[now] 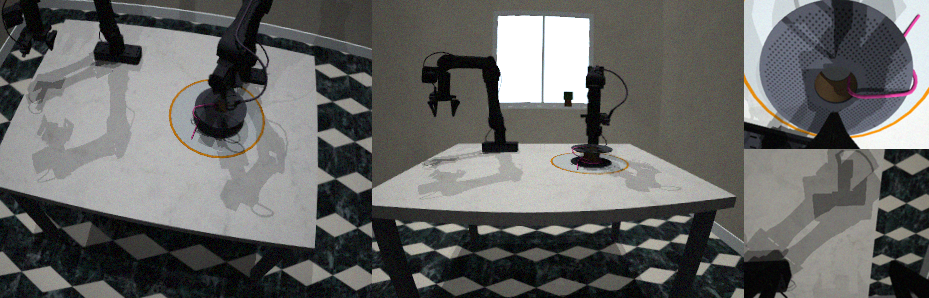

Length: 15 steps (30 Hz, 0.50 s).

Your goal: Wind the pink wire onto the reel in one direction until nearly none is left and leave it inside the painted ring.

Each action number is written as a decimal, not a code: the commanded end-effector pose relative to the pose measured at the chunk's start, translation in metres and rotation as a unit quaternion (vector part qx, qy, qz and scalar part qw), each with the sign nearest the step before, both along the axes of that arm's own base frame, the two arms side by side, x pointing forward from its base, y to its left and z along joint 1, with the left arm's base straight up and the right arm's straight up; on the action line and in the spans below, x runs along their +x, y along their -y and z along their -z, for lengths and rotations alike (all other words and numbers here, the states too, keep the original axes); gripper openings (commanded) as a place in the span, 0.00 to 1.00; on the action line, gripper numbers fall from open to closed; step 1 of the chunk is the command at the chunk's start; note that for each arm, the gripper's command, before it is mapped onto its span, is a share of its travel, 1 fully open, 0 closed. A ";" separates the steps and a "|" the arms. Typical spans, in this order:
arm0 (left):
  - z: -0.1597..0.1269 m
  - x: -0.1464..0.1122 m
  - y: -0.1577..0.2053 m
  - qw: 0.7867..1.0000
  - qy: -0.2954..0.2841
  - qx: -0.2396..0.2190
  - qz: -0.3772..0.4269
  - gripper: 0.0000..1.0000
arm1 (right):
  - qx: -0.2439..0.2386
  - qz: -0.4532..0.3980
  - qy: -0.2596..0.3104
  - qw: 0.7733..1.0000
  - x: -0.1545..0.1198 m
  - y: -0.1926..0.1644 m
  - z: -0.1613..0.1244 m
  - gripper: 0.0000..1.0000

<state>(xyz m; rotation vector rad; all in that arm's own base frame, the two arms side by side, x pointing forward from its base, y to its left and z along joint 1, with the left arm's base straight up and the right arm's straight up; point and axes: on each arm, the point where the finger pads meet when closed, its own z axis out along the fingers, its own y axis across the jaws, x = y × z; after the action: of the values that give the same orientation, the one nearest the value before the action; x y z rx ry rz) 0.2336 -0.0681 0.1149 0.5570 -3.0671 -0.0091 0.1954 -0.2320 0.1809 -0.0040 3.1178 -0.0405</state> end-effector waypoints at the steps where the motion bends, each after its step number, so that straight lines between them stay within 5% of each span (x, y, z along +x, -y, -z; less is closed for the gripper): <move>1: -0.008 0.008 0.000 0.987 0.012 0.001 -0.159 0.00 | -0.019 -0.001 0.016 1.000 0.004 0.000 -0.016 1.00; 7: -0.008 0.008 0.000 0.941 0.011 0.003 -0.337 0.00 | -0.019 -0.001 0.016 1.000 0.004 0.000 -0.016 1.00; 9: -0.008 0.008 0.000 0.941 0.011 0.003 -0.337 0.00 | -0.019 -0.001 0.016 1.000 0.004 0.000 -0.016 1.00; 15: -0.008 0.008 0.000 0.851 0.011 0.006 -0.524 0.00 | -0.019 -0.001 0.016 1.000 0.004 0.000 -0.016 1.00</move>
<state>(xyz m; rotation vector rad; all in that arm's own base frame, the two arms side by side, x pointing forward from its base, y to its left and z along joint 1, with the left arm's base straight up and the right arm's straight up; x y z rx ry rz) 0.2338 -0.0677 0.1149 1.7261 -2.5845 -0.0046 0.1954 -0.2320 0.1809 -0.0040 3.1178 -0.0405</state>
